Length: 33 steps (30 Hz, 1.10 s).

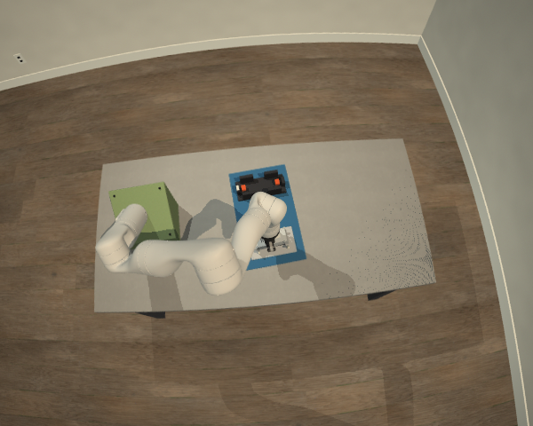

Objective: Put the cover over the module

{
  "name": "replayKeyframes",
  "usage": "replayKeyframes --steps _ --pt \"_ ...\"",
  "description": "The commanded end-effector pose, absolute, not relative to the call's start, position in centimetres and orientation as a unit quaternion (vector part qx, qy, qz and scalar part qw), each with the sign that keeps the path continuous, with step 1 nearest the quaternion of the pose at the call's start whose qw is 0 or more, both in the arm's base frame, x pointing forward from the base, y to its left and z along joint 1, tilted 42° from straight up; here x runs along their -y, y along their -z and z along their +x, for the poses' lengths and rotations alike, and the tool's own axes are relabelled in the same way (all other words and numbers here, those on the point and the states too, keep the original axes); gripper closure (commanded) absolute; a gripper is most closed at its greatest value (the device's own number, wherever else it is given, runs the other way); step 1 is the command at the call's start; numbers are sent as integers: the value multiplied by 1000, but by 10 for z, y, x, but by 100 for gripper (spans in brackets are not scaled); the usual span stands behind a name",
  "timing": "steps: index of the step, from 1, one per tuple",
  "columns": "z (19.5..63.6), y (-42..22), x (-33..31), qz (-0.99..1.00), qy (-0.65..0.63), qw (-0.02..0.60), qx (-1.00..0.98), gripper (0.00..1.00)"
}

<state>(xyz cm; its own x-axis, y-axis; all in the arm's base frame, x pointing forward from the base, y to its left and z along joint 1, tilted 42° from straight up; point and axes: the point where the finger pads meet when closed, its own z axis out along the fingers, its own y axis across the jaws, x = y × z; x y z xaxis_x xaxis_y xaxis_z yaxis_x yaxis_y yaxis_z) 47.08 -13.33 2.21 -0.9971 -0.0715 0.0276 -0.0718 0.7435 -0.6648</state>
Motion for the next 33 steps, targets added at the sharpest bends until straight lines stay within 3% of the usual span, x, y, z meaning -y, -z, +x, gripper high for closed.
replayKeyframes --steps 1,33 --pt "471 -23 132 39 -356 -1 934 100" --pt "472 -19 136 39 -356 -1 934 100"
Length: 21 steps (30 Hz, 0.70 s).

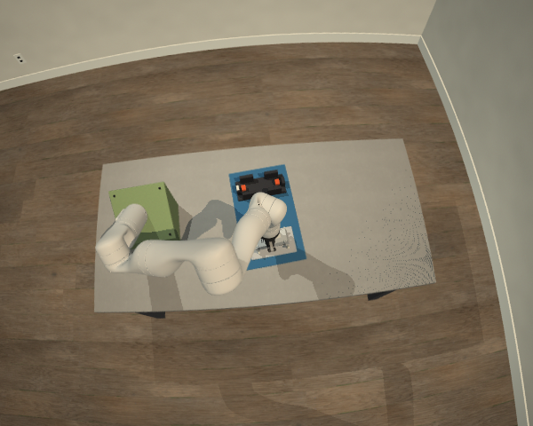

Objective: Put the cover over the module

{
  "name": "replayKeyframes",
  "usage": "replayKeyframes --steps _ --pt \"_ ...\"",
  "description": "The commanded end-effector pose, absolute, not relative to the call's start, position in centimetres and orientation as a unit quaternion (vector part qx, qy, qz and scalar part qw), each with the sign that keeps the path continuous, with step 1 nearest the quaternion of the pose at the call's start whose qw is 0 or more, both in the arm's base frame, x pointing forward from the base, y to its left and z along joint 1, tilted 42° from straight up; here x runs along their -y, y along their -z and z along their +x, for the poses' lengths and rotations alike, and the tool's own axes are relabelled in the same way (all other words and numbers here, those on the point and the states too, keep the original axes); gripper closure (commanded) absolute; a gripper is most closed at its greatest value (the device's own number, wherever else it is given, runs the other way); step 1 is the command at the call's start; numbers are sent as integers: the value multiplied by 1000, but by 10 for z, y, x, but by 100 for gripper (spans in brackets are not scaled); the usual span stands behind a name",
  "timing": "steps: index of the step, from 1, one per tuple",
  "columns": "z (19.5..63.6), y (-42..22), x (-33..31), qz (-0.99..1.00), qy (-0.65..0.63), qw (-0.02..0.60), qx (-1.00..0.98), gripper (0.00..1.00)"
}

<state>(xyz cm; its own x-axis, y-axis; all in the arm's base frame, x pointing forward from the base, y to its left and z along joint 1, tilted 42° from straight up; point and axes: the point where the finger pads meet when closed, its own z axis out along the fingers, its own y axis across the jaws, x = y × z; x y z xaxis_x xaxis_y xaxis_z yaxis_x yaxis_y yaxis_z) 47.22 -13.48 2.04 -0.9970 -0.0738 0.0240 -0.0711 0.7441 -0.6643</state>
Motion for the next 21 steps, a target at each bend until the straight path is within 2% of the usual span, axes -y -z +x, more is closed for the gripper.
replayKeyframes --steps 1,21 --pt "472 -18 137 -39 356 1 -934 100" --pt "472 -17 137 -39 356 1 -934 100"
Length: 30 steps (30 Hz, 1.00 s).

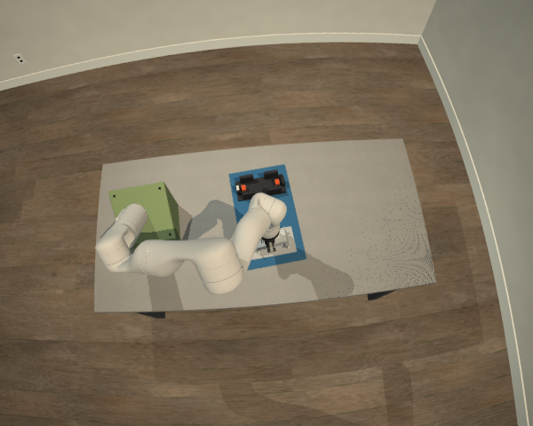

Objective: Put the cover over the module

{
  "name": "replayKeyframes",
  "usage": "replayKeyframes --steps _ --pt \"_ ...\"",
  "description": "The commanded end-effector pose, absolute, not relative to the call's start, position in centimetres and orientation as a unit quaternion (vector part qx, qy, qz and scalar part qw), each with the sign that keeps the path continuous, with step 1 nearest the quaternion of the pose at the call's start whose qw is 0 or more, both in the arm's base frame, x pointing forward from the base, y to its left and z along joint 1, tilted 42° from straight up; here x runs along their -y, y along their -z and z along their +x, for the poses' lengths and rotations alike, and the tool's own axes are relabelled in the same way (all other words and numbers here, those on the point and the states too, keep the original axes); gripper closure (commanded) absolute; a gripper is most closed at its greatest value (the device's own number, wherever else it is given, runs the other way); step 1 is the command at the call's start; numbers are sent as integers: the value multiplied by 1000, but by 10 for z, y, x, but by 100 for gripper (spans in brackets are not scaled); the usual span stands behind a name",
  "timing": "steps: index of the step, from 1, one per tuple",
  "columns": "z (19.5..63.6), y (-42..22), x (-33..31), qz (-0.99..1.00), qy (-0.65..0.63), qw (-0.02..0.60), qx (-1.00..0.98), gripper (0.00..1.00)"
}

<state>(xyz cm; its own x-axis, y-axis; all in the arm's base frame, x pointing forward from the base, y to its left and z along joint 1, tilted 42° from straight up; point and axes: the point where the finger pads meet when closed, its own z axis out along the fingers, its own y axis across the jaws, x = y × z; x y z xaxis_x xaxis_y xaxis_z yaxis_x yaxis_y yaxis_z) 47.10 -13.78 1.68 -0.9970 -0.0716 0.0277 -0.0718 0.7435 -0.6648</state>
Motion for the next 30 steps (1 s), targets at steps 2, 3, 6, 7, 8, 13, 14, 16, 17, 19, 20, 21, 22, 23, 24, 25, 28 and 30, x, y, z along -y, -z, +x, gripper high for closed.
replayKeyframes --steps 2,3,6,7,8,13,14,16,17,19,20,21,22,23,24,25,28,30 --pt "472 -17 137 39 -356 -1 934 100" --pt "472 -17 137 39 -356 -1 934 100" --pt "472 -17 137 39 -356 -1 934 100" --pt "472 -18 137 39 -356 -1 934 100" --pt "472 -18 137 39 -356 -1 934 100" --pt "472 -18 136 39 -356 -1 934 100" --pt "472 -18 136 39 -356 -1 934 100" --pt "472 -18 136 39 -356 -1 934 100" --pt "472 -18 136 39 -356 -1 934 100" --pt "472 -18 136 39 -356 -1 934 100" --pt "472 -18 136 39 -356 -1 934 100" --pt "472 -18 136 39 -356 -1 934 100" --pt "472 -18 136 39 -356 -1 934 100" --pt "472 -18 136 39 -356 -1 934 100" --pt "472 -17 137 39 -356 -1 934 100" --pt "472 -17 138 39 -356 -1 934 100" --pt "472 -14 140 39 -356 -1 934 100" --pt "472 -13 141 39 -356 -1 934 100"
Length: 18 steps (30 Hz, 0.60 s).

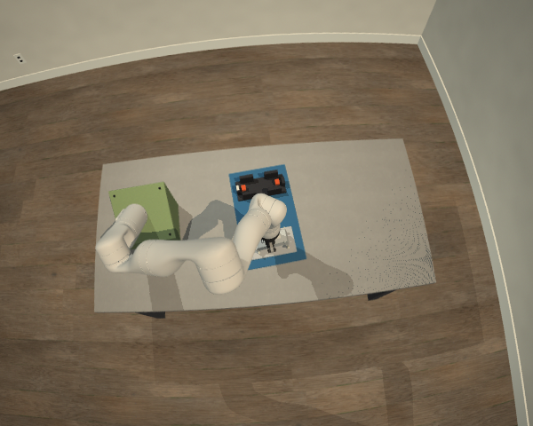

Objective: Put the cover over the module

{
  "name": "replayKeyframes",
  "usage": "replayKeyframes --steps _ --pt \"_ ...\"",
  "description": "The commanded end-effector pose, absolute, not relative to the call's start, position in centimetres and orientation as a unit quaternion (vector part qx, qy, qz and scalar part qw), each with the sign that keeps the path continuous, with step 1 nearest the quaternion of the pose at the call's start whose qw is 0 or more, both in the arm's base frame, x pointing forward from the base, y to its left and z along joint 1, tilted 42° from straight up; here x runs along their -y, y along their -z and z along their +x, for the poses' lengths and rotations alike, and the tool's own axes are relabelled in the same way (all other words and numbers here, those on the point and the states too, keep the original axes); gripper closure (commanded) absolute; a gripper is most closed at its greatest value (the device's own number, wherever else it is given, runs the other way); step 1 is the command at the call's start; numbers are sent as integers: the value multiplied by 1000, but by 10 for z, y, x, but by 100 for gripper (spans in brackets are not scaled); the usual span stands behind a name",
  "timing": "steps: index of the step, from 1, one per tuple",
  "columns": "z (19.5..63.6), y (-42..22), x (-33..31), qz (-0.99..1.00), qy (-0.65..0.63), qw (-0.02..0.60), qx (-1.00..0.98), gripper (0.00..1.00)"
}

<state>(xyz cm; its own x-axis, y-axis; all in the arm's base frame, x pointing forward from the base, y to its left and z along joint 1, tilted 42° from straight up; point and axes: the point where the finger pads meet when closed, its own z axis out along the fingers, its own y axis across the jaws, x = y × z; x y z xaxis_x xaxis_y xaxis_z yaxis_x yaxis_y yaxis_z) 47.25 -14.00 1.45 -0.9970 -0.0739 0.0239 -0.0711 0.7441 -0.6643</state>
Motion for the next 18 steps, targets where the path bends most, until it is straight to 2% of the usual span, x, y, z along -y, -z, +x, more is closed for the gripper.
replayKeyframes --steps 1,18 --pt "472 -12 142 -39 356 1 -934 100" --pt "472 -11 143 -39 356 1 -934 100"
